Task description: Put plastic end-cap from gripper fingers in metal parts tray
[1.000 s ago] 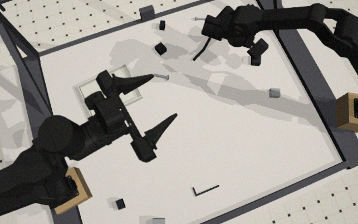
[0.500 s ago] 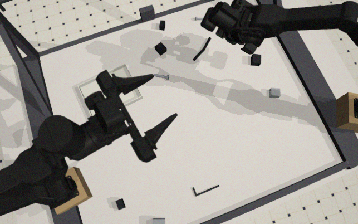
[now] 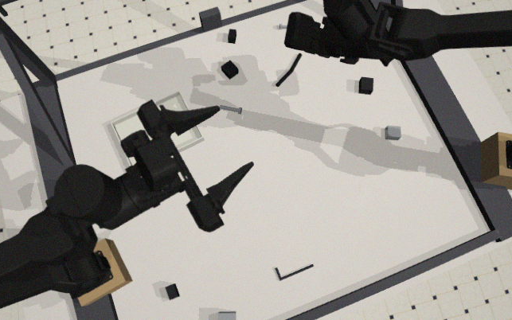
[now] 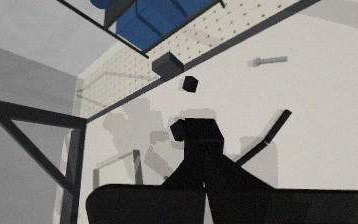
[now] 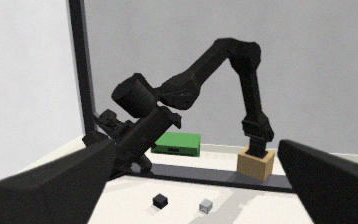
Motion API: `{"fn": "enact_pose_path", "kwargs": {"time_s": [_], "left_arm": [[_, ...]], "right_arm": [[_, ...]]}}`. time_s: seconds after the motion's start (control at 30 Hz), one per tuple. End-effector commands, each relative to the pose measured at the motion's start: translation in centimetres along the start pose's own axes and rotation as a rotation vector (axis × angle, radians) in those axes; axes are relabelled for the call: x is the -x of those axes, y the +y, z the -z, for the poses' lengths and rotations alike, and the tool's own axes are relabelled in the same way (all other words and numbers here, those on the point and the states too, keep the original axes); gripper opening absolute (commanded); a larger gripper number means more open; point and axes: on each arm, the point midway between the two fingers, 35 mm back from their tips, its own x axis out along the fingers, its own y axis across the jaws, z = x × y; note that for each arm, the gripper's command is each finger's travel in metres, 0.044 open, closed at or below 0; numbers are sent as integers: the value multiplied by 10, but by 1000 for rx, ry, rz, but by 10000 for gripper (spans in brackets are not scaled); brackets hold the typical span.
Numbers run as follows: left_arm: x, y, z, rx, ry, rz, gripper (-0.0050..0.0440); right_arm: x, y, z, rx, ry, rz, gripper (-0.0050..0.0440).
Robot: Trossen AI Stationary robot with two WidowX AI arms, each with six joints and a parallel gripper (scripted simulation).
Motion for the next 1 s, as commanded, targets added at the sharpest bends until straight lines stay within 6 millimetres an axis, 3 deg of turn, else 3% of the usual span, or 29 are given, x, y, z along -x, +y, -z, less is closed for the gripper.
{"fn": "enact_pose_path", "kwargs": {"time_s": [0.0,0.37,0.53,0.97], "left_arm": [[24,24,-3,75,5,-130,0],[79,74,0,333,-35,-465,0],[91,82,0,383,-56,-528,0],[85,77,1,368,-45,-504,0]], "right_arm": [[1,1,-8,0,-19,-3,440],[1,1,-8,0,-19,-3,440],[1,1,-8,0,-19,-3,440],[1,1,-8,0,-19,-3,440]]}}
